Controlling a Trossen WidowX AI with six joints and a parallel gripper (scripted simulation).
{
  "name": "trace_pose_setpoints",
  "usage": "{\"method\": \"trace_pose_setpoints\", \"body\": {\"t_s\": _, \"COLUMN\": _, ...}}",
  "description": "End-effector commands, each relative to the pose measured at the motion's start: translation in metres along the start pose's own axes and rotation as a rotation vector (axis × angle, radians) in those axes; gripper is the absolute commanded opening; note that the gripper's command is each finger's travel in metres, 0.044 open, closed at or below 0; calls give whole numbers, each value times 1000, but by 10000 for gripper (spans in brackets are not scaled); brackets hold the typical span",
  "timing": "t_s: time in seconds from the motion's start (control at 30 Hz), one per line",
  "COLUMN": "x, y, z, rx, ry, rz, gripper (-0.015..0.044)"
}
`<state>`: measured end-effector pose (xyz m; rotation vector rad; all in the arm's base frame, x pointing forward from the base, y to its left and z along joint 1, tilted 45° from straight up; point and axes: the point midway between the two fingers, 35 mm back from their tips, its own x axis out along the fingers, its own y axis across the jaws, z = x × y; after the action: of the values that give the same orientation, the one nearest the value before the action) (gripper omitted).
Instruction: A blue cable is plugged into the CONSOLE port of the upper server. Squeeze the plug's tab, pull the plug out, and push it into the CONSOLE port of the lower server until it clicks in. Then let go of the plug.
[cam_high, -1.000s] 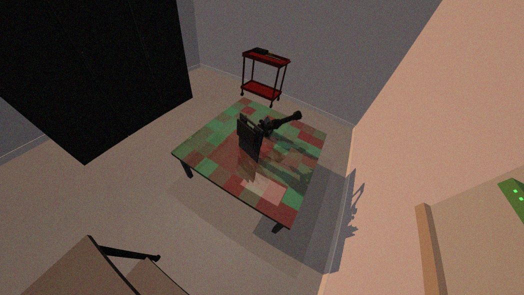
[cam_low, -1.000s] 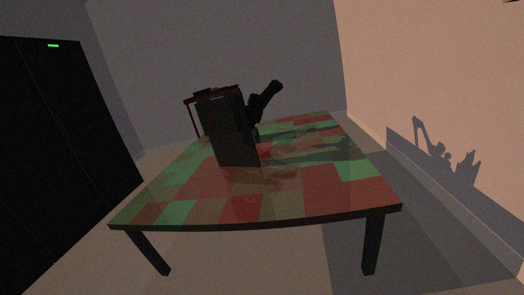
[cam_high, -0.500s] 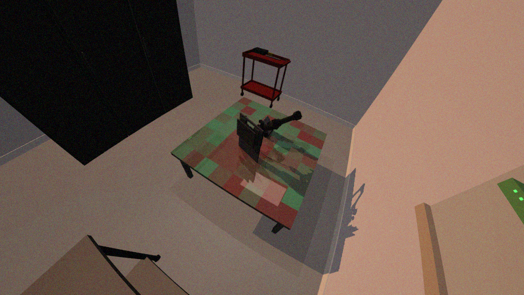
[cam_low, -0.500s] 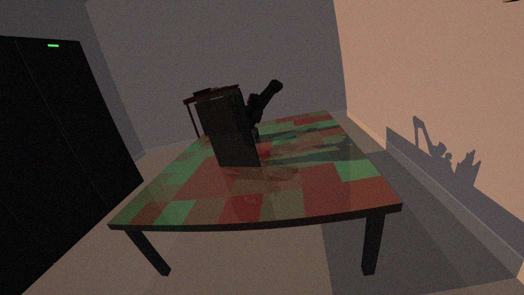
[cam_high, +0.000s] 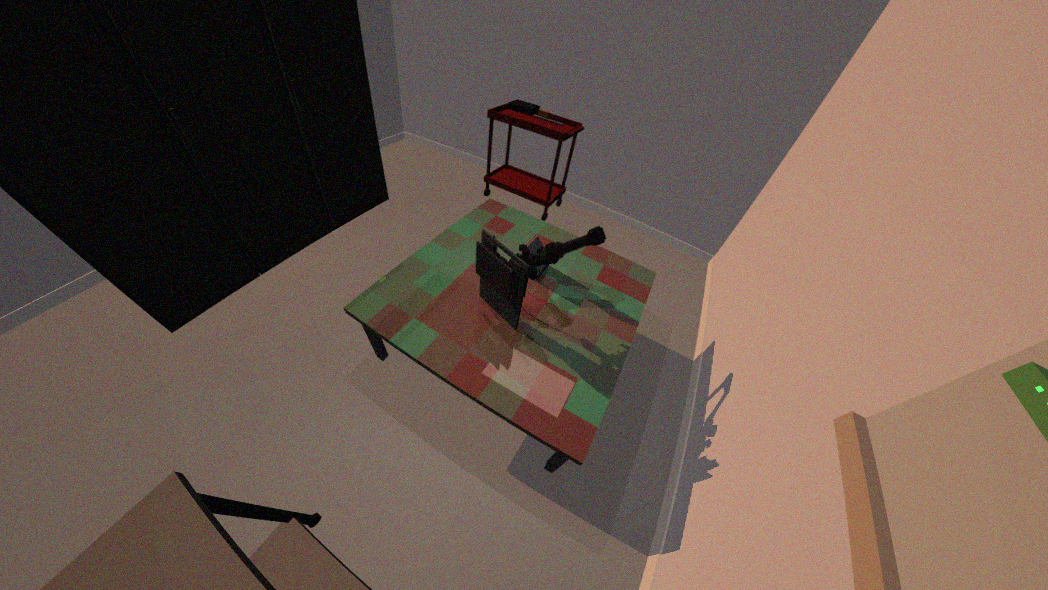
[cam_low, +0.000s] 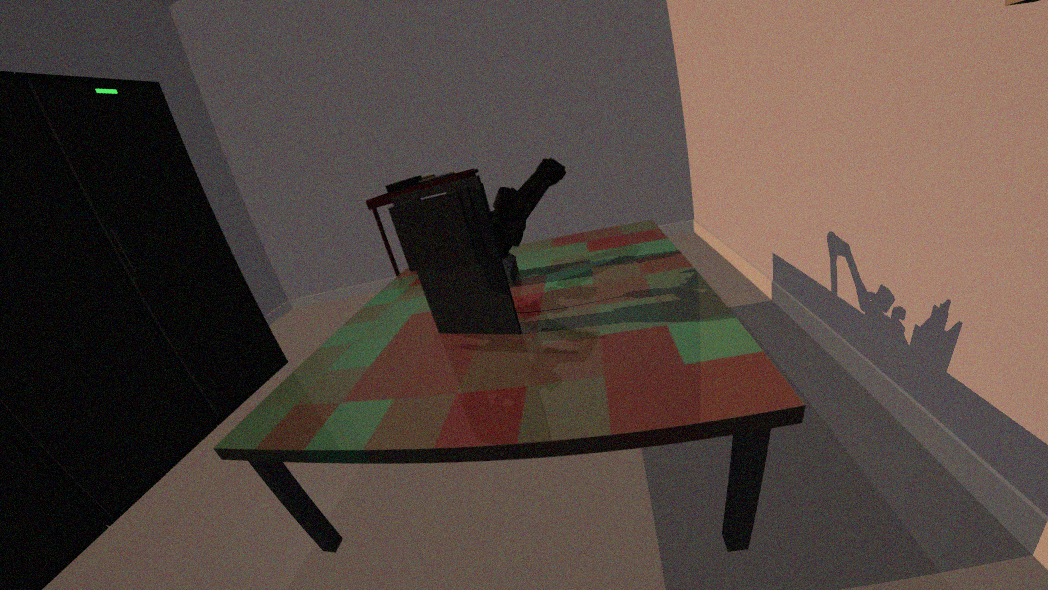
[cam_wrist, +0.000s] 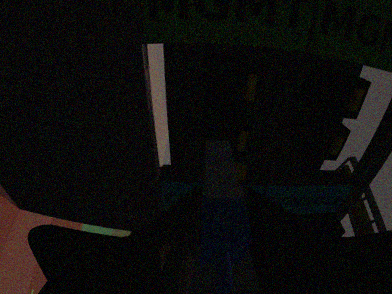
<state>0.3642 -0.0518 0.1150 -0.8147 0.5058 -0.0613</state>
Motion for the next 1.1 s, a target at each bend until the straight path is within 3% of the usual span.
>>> {"method": "trace_pose_setpoints", "body": {"t_s": 0.0, "x": 2, "y": -5, "z": 3, "rx": 9, "ry": -2, "rz": -16, "gripper": 0}}
{"method": "trace_pose_setpoints", "body": {"t_s": 1.07, "x": 14, "y": -5, "z": 7, "rx": 9, "ry": -3, "rz": -19, "gripper": 0}}
